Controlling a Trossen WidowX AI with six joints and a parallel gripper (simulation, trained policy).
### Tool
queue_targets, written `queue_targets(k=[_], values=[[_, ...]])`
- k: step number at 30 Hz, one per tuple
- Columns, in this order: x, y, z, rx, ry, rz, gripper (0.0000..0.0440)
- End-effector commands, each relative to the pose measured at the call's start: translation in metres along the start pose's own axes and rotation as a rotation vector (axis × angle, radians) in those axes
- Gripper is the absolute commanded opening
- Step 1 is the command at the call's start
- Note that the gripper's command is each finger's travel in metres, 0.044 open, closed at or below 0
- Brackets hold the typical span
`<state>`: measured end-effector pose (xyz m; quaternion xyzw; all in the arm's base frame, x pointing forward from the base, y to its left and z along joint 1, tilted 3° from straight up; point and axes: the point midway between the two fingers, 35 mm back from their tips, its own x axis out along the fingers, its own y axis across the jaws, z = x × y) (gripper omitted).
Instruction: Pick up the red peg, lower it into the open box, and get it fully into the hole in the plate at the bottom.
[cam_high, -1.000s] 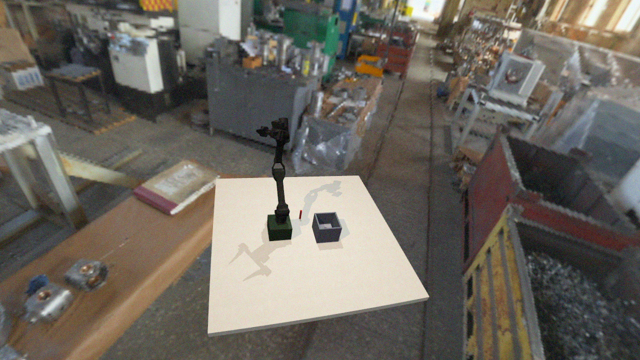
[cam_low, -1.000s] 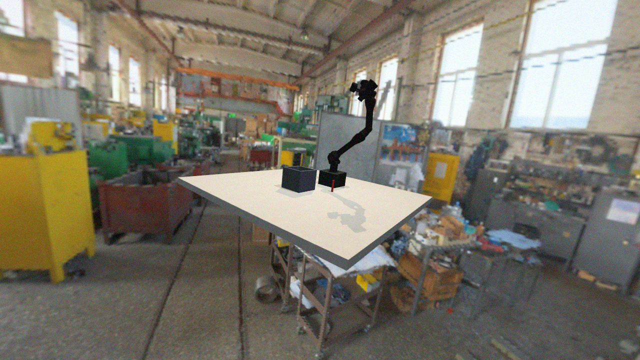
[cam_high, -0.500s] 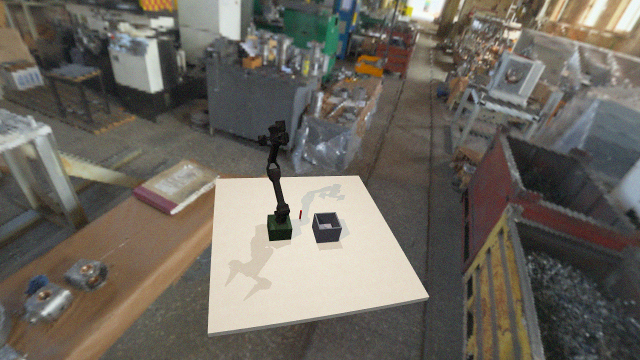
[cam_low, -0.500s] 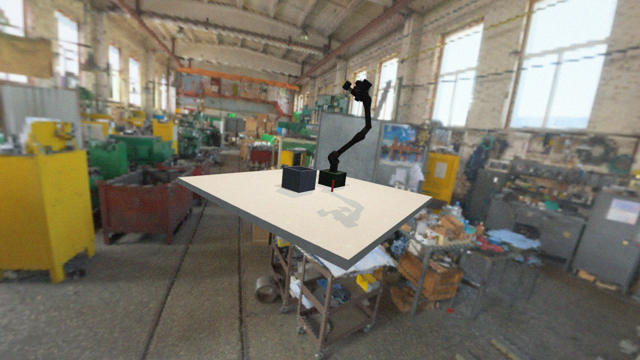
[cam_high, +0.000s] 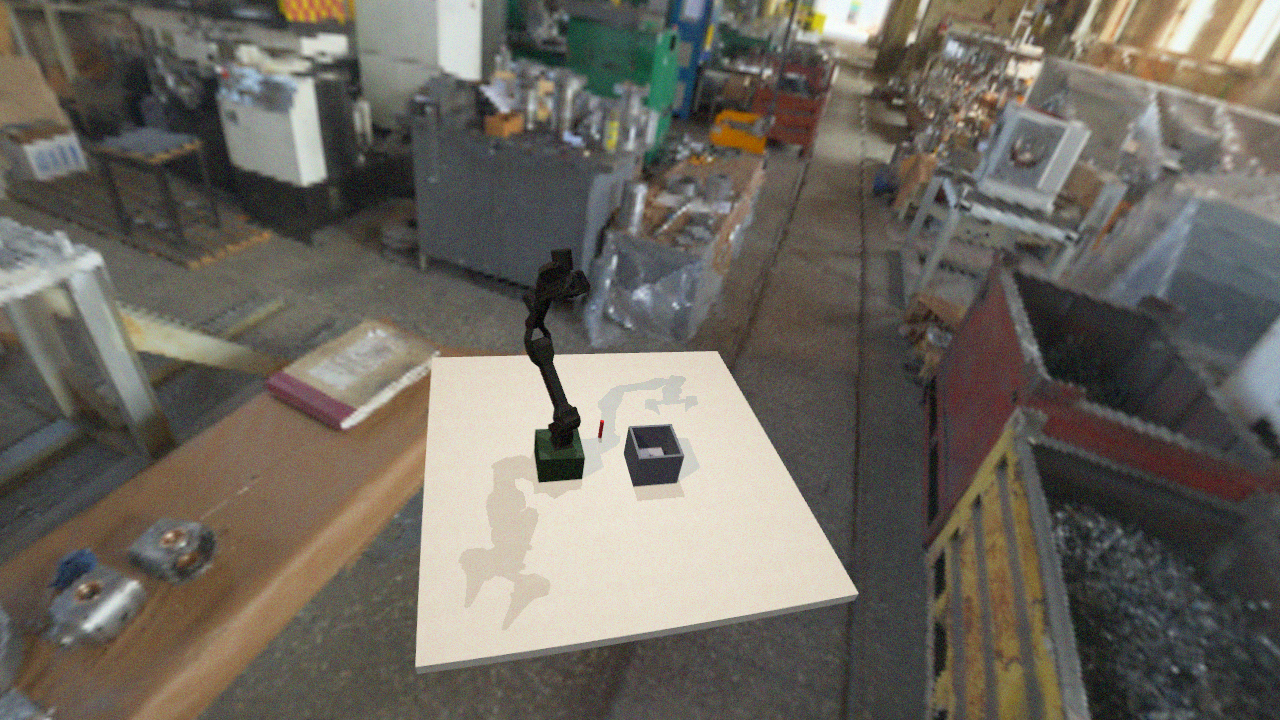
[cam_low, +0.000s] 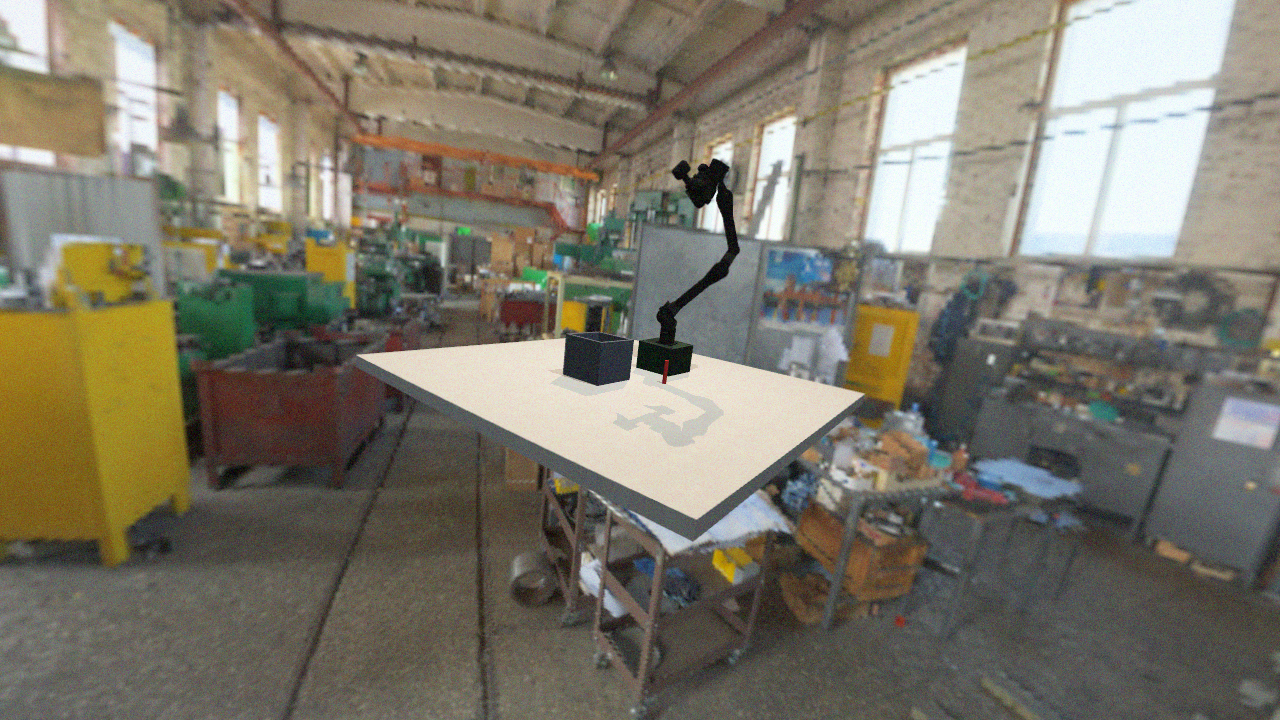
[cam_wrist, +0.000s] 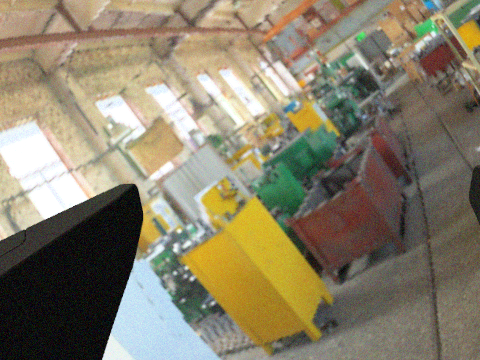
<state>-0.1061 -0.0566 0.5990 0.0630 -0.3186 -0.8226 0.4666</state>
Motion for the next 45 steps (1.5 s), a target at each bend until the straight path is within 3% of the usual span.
queue_targets(k=[1, 27, 45], values=[[0.007, 0.008, -0.014, 0.048, 0.054, 0.037, 0.0440], [0.014, 0.077, -0.123, 0.451, 0.515, 0.222, 0.0440], [-0.035, 0.126, -0.206, 0.633, 0.944, 0.266, 0.0440]])
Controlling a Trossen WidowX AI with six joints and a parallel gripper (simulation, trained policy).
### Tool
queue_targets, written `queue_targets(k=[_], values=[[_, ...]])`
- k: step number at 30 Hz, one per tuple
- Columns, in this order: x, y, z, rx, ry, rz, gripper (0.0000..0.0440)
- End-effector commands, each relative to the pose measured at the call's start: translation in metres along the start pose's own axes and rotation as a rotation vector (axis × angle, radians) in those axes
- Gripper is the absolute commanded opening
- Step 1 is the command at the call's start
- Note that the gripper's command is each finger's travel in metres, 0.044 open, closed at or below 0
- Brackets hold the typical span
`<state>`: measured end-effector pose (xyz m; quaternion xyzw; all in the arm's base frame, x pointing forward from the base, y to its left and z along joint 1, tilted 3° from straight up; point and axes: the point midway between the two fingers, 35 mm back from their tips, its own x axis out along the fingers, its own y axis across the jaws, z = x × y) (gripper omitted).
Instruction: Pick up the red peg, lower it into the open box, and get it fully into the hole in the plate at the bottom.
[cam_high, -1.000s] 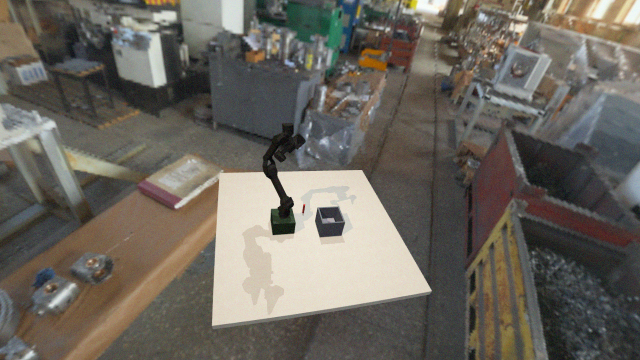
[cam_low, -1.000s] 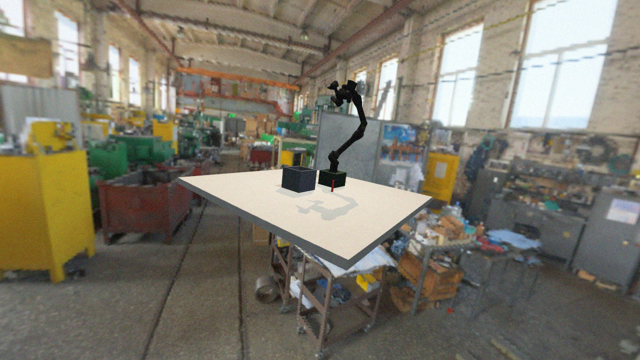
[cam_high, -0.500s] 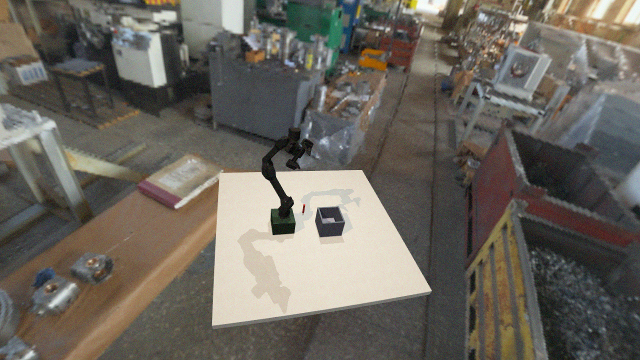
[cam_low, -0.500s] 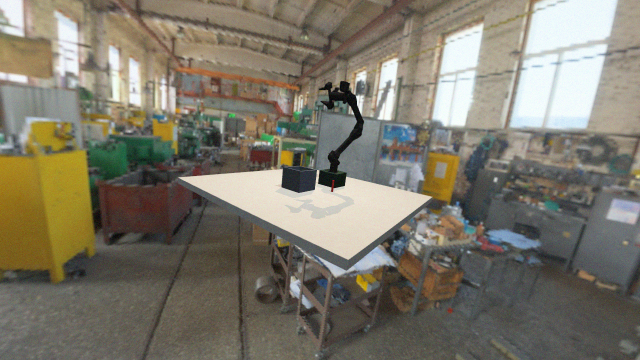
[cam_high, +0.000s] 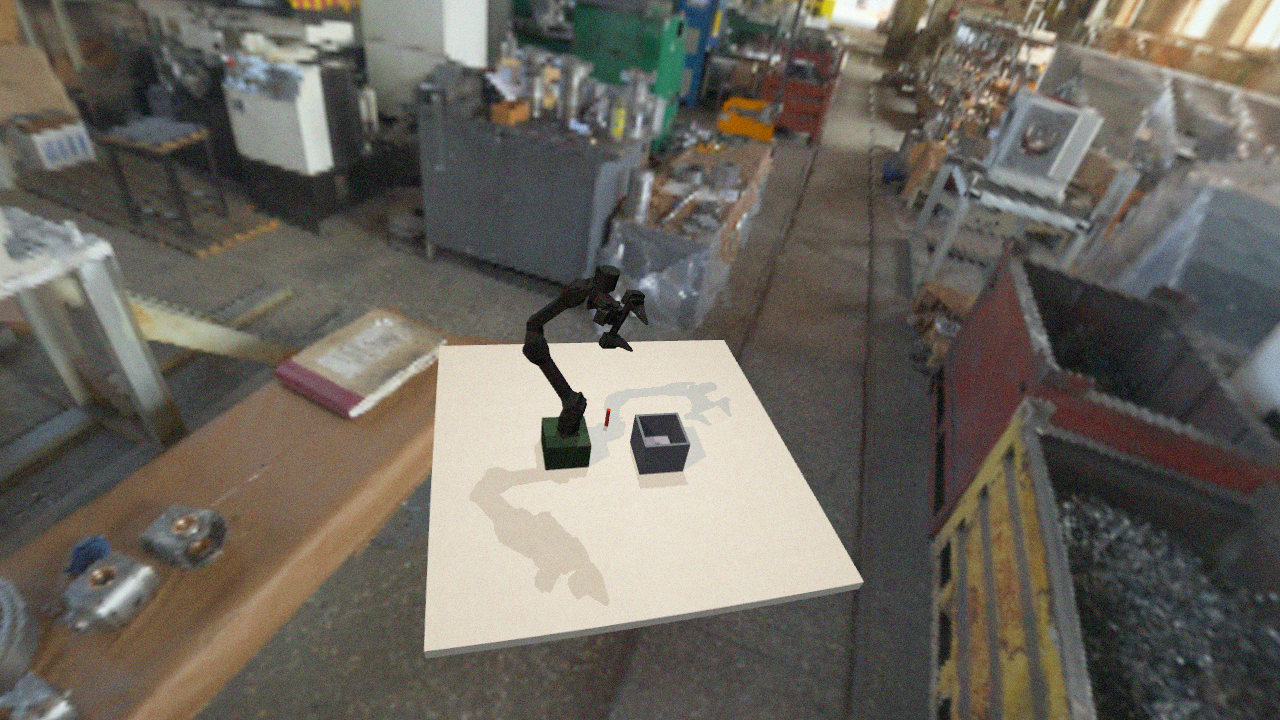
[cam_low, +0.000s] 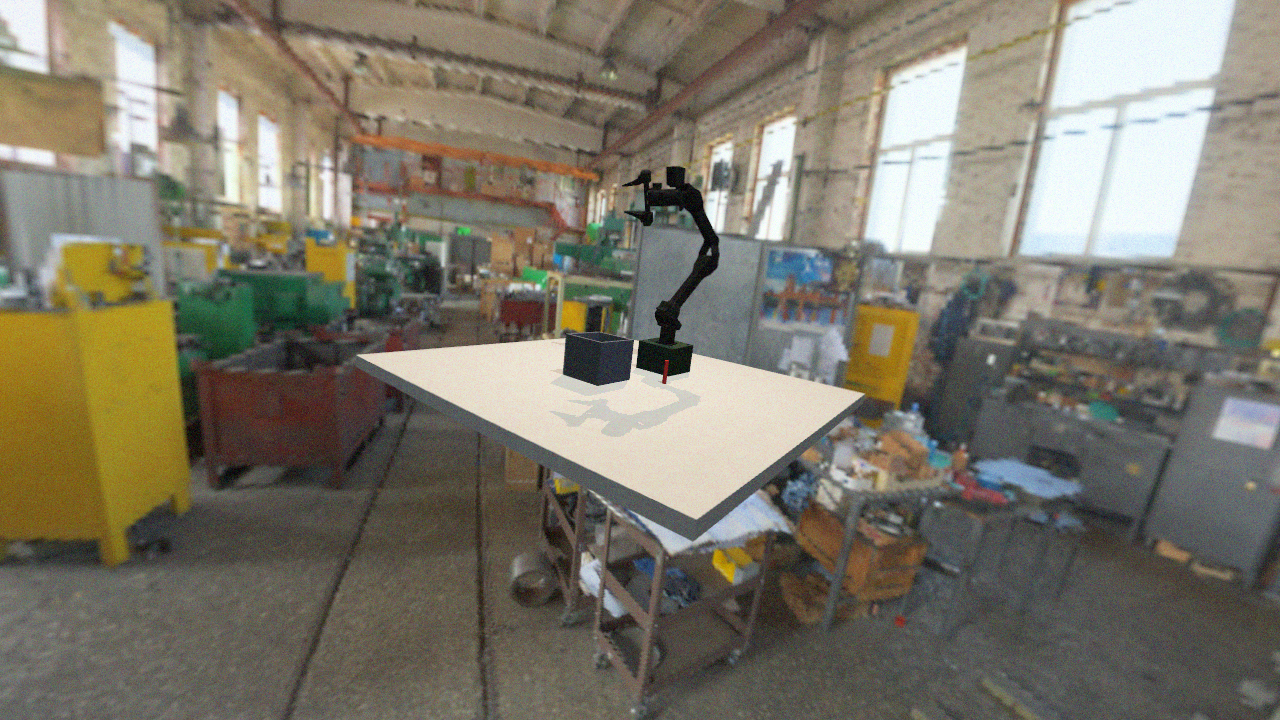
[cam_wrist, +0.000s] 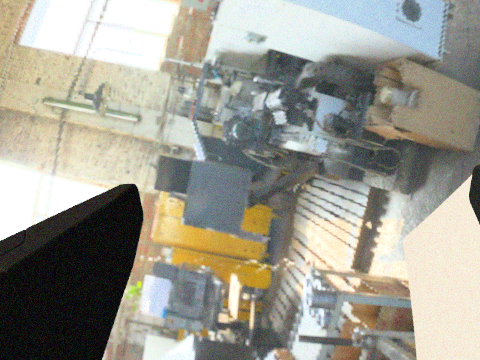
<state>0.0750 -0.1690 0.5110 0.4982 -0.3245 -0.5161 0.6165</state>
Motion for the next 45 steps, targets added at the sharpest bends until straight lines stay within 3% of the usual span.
queue_targets(k=[1, 22, 45], values=[[0.006, -0.004, -0.019, 0.032, 0.069, -0.016, 0.0440], [0.004, -0.033, -0.146, 0.231, 0.497, -0.180, 0.0440], [-0.062, -0.094, -0.271, 0.247, 0.874, -0.511, 0.0440]])
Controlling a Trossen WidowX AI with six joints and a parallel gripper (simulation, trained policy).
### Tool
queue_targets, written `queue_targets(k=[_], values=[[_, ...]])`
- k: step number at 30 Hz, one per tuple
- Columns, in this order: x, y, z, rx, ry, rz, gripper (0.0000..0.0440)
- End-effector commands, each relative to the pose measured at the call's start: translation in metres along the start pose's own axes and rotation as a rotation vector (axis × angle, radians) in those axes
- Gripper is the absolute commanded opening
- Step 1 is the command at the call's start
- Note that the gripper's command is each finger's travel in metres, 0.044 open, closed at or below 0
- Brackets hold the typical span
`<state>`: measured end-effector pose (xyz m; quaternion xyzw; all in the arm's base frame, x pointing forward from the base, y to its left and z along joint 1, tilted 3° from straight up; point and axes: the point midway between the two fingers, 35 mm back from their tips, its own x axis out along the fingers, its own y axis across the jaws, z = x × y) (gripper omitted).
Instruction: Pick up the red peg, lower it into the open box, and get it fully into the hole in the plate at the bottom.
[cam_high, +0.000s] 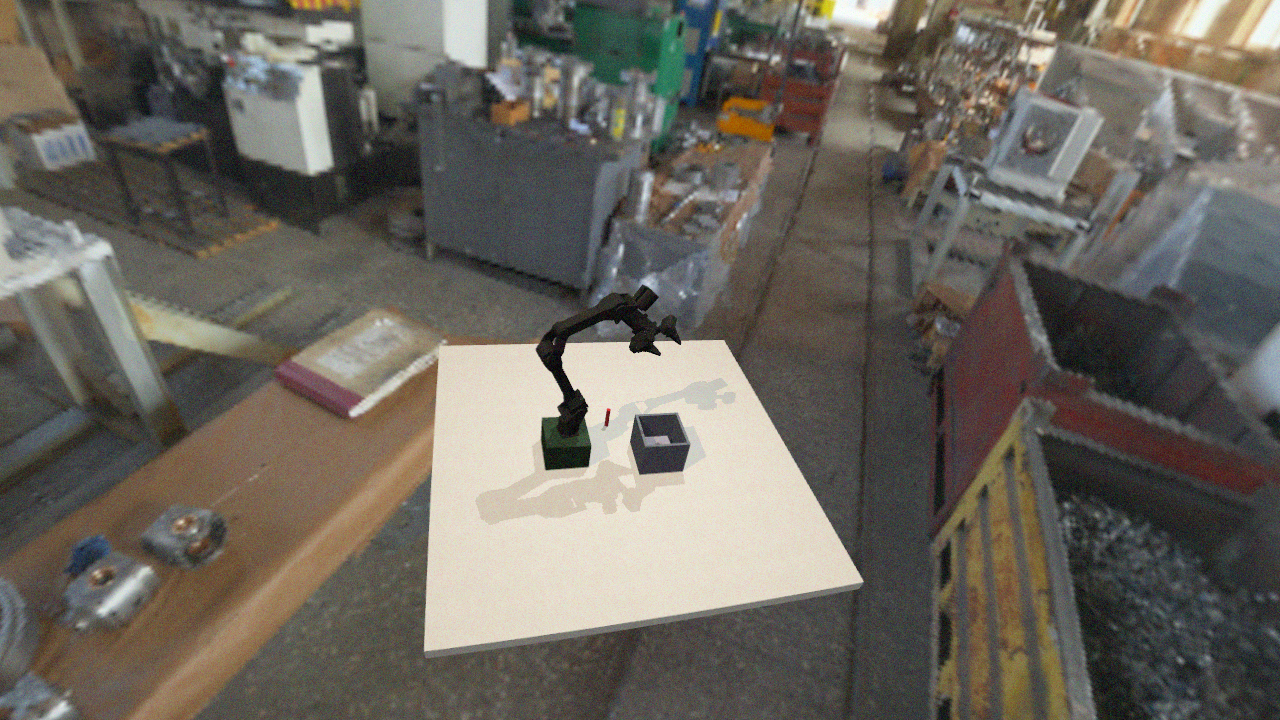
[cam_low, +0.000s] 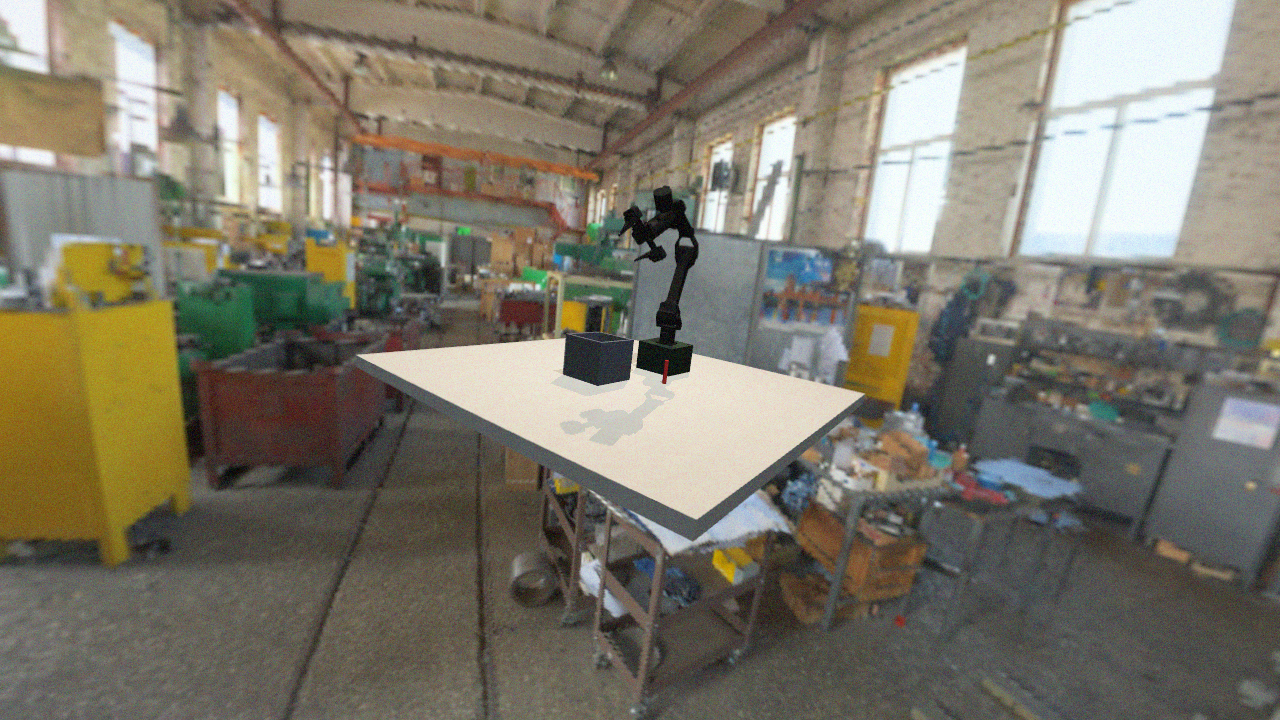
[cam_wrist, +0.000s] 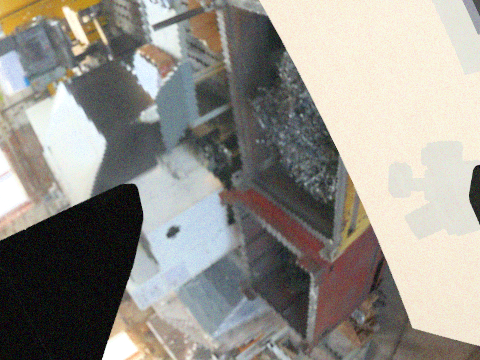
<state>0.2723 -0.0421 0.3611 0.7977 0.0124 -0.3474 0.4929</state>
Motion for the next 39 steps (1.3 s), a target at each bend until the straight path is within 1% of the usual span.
queue_targets(k=[1, 10, 19, 28, 39], values=[[0.009, -0.018, -0.012, -0.006, 0.029, -0.067, 0.0440], [0.024, -0.069, -0.042, -0.071, 0.093, -0.239, 0.0440], [0.034, -0.123, -0.057, -0.187, 0.109, -0.416, 0.0440], [0.039, -0.175, -0.055, -0.327, 0.089, -0.588, 0.0440], [0.046, -0.231, -0.038, -0.503, 0.041, -0.779, 0.0440]])
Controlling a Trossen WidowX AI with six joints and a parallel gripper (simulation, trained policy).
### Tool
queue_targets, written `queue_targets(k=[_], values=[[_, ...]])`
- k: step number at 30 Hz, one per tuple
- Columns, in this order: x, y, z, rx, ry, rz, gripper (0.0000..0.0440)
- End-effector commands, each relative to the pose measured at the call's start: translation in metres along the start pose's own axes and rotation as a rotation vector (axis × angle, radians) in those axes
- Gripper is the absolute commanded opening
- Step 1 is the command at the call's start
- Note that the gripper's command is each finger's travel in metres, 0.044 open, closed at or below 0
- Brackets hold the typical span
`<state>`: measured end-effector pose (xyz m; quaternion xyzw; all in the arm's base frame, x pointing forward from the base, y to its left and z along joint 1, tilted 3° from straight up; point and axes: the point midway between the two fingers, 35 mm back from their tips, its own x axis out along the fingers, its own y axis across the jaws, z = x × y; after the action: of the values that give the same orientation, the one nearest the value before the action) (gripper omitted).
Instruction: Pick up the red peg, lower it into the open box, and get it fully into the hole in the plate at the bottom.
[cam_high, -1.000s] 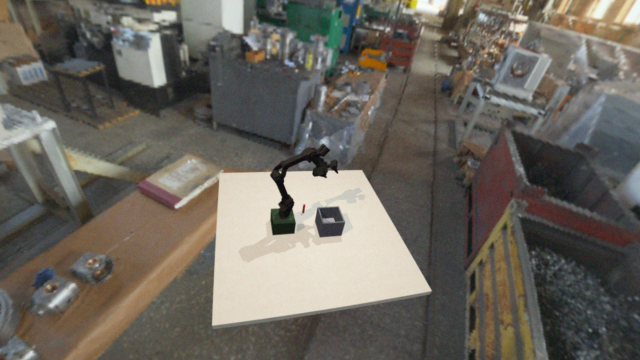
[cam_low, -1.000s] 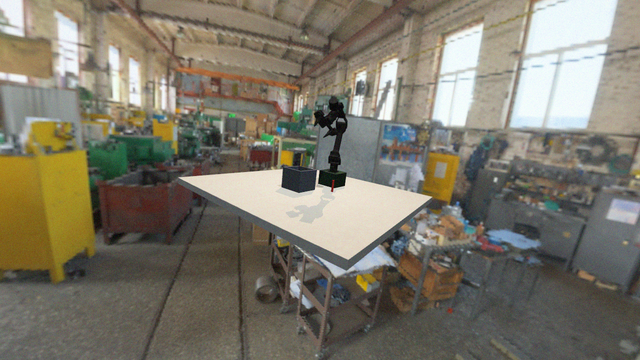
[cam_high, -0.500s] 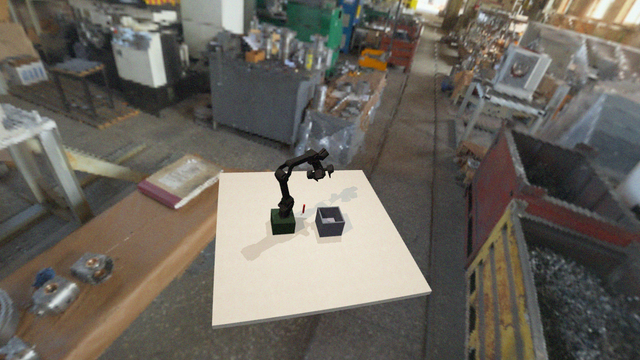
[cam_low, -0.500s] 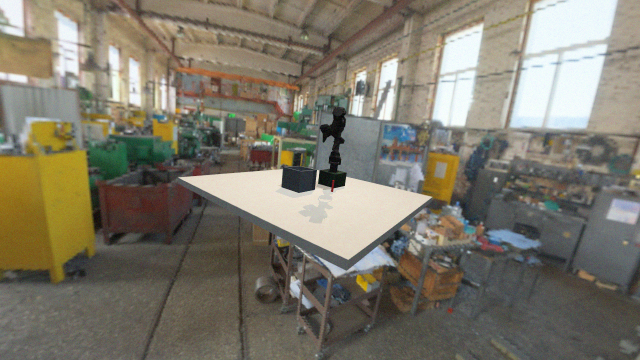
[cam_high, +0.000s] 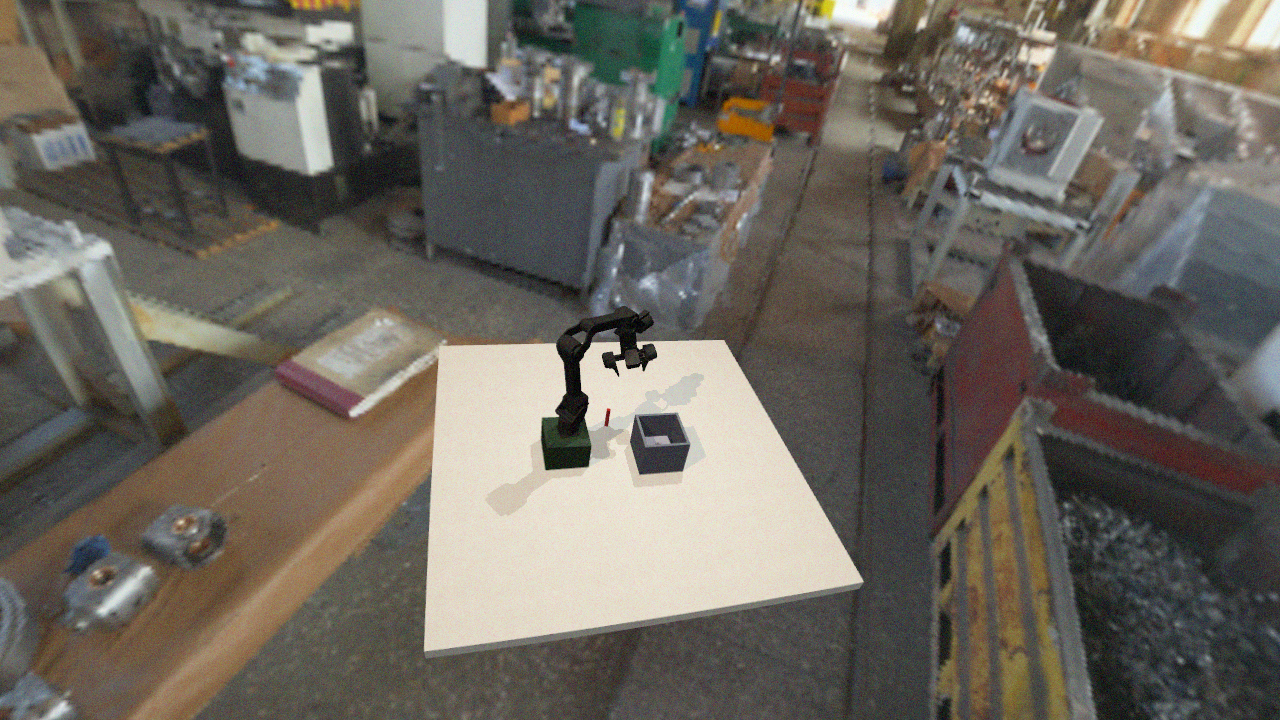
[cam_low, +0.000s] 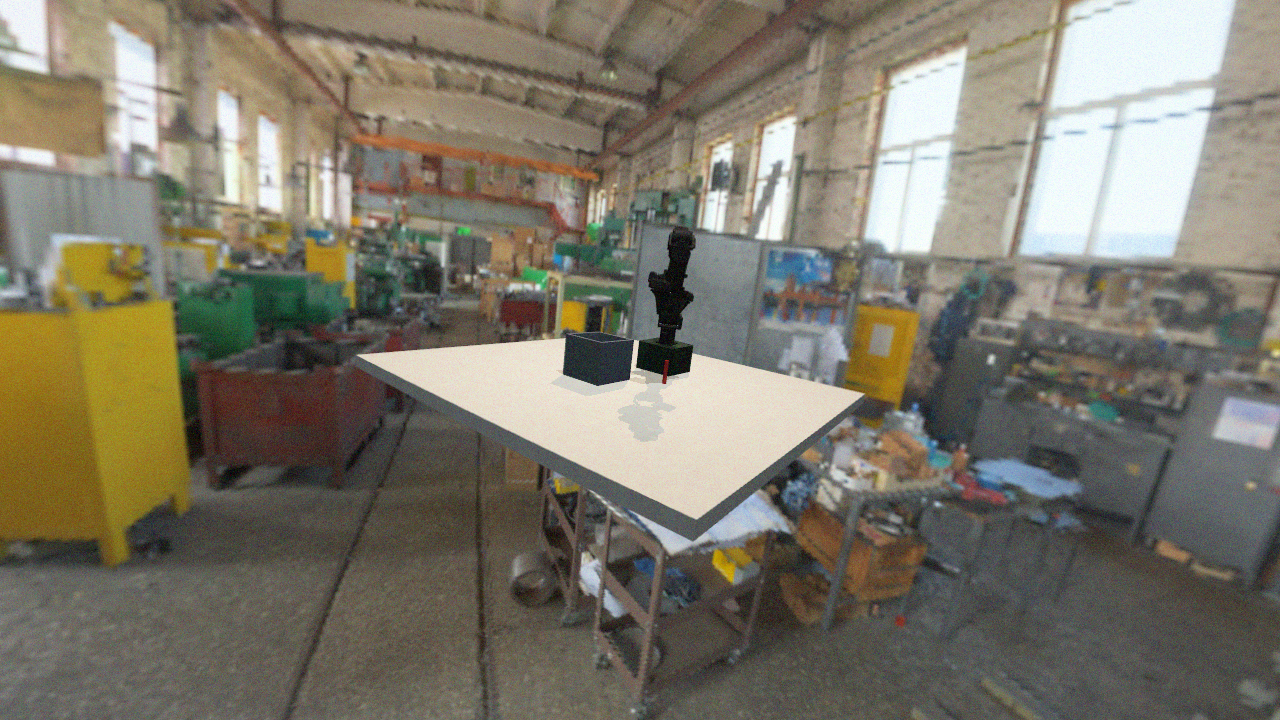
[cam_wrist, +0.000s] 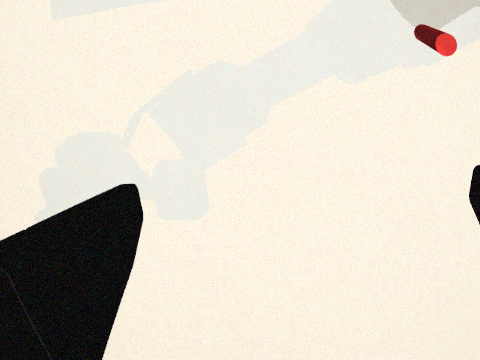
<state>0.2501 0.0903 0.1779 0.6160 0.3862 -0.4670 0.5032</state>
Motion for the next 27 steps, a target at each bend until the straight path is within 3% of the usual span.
queue_targets(k=[1, 27], values=[[0.014, -0.012, 0.000, -0.043, -0.018, -0.065, 0.0440], [0.090, -0.074, 0.014, -0.316, -0.097, -0.361, 0.0429]])
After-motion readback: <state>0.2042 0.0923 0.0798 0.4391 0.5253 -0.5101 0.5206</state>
